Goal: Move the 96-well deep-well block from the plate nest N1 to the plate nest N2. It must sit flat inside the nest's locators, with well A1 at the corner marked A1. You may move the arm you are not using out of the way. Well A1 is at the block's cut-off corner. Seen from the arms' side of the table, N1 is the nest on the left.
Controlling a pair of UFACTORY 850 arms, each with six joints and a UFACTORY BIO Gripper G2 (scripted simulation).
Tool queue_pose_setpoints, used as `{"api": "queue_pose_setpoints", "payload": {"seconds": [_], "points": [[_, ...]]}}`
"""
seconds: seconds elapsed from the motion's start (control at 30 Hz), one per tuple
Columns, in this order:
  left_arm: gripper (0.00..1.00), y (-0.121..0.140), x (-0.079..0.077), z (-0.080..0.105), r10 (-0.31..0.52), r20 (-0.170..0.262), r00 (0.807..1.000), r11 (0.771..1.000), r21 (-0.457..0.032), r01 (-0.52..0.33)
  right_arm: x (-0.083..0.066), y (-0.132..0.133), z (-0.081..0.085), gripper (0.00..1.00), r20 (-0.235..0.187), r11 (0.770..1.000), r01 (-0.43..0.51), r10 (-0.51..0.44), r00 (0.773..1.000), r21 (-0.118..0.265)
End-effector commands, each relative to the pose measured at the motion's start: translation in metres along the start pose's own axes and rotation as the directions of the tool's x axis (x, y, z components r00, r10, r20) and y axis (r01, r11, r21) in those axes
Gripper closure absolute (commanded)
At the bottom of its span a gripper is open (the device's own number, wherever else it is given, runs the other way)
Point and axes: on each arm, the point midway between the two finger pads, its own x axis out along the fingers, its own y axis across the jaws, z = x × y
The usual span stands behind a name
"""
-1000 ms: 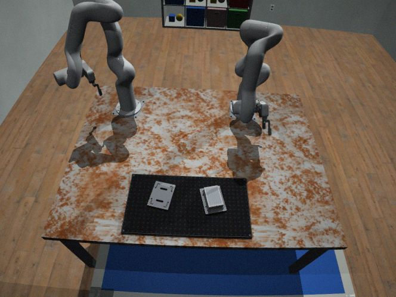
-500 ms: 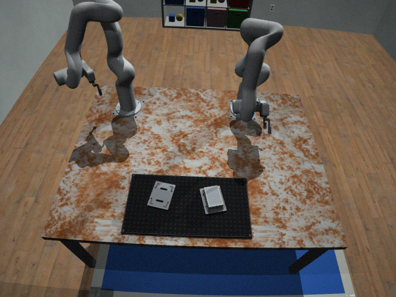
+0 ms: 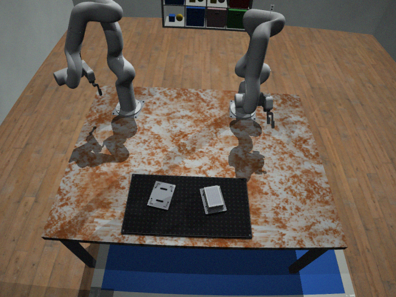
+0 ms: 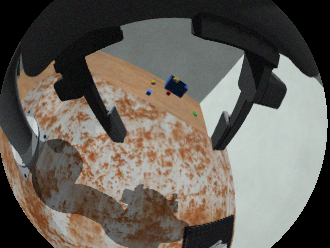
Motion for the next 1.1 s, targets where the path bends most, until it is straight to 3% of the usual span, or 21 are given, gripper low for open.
{"api": "queue_pose_setpoints", "payload": {"seconds": [0.0,0.3,0.53,0.67,0.9,0.97,1.07], "points": [[0.63,0.018,-0.017,-0.004,-0.002,0.003,1.000,1.000,0.000,0.002,0.000,0.000,0.000,0.00,0.001,1.000,0.000,0.000,1.000,0.000],[0.63,0.035,-0.033,-0.008,-0.002,0.003,1.000,1.000,0.000,0.002,0.000,0.000,0.000,0.00,0.001,1.000,0.000,0.000,1.000,0.000],[0.63,0.029,-0.009,0.011,-0.012,0.097,0.995,0.980,-0.198,0.031,0.000,0.000,0.000,0.00,0.001,1.000,0.000,0.000,1.000,0.000],[0.63,0.028,-0.007,0.013,-0.011,0.107,0.994,0.976,-0.217,0.034,0.000,0.000,0.000,0.00,0.001,1.000,0.000,0.000,1.000,0.000],[0.63,0.032,0.013,0.039,0.023,0.205,0.979,0.914,-0.400,0.062,0.000,0.000,0.000,0.00,0.001,1.000,0.000,0.000,1.000,0.000],[0.63,0.033,0.015,0.042,0.028,0.214,0.976,0.907,-0.417,0.066,0.000,0.000,0.000,0.00,0.001,1.000,0.000,0.000,1.000,0.000],[0.63,0.038,0.023,0.053,0.059,0.254,0.965,0.867,-0.492,0.077,0.000,0.000,0.000,0.00,0.001,1.000,0.000,0.000,1.000,0.000]]}}
